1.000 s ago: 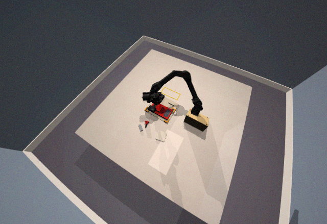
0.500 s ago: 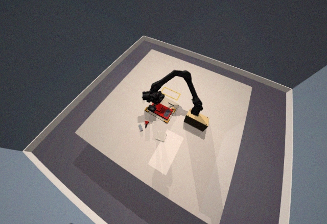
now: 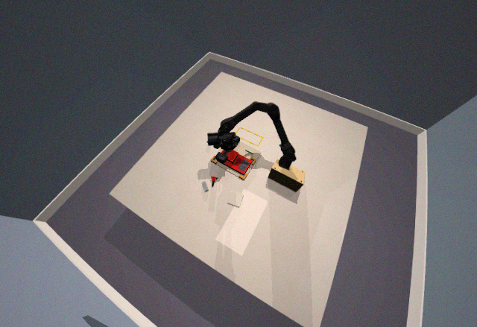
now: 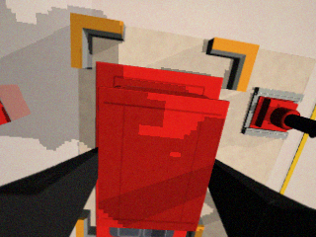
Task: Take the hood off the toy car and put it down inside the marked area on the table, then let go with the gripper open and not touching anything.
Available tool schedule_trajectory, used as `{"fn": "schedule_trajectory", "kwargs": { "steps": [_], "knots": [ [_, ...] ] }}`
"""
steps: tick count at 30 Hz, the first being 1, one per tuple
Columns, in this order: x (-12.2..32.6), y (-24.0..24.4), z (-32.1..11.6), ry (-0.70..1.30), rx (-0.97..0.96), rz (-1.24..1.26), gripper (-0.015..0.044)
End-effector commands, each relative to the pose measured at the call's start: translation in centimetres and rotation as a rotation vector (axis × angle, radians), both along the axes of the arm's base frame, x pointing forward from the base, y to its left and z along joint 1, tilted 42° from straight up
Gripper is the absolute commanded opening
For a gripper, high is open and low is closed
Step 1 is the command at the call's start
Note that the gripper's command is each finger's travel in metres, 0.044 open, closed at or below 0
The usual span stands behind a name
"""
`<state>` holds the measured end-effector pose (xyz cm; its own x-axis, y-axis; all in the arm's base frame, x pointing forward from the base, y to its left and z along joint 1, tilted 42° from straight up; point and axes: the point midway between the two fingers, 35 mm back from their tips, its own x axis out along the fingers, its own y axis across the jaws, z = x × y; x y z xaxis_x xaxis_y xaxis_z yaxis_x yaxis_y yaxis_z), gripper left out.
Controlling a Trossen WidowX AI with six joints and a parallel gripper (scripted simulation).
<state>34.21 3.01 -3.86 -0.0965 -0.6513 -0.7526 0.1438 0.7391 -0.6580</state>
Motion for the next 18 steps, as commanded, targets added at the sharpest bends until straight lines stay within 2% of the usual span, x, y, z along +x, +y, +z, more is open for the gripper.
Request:
{"fn": "schedule_trajectory", "kwargs": {
  "steps": [1, 11, 13, 18],
  "knots": [
    [0.3, 0.5, 0.5, -0.009, 0.009, -0.005, 0.0000],
    [0.6, 3.2, 3.5, -0.009, 0.010, -0.005, 0.0000],
    [0.5, 2.3, 3.2, -0.002, 0.004, 0.002, 0.0000],
    [0.6, 0.1, 5.6, -0.002, 0.011, 0.002, 0.0000]
  ]
}}
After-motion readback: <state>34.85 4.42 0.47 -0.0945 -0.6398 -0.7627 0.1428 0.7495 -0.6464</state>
